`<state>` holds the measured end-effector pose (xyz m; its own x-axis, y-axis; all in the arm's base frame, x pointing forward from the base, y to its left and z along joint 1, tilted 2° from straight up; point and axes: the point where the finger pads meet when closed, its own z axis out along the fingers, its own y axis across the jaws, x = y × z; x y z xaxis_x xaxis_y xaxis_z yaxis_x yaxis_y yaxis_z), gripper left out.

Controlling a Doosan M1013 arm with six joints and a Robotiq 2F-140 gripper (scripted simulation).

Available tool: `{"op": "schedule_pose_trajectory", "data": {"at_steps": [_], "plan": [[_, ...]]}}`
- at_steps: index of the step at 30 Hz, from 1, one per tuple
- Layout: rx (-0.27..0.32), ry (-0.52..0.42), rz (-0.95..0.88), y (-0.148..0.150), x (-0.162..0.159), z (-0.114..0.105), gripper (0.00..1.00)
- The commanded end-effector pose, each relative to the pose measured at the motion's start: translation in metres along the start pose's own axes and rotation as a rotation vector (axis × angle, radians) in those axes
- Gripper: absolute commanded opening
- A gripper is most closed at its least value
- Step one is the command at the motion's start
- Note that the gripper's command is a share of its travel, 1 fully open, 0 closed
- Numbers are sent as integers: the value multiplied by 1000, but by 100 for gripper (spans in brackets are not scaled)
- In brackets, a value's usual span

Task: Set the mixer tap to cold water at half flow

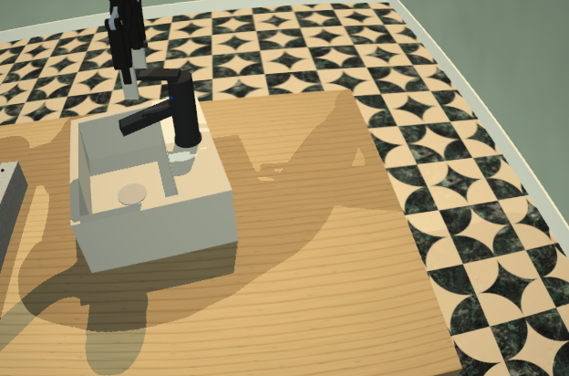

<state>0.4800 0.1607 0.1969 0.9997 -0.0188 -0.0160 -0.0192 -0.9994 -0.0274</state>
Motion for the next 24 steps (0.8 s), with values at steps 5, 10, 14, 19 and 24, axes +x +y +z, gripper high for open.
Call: {"op": "schedule_pose_trajectory", "data": {"at_steps": [5,10,14,19,24], "plan": [[0,0,0,0,0,0,39],[0,0,0,0,0,0,0],[0,0,0,0,0,0,0],[0,0,0,0,0,0,0],[0,0,0,0,0,0,0]]}}
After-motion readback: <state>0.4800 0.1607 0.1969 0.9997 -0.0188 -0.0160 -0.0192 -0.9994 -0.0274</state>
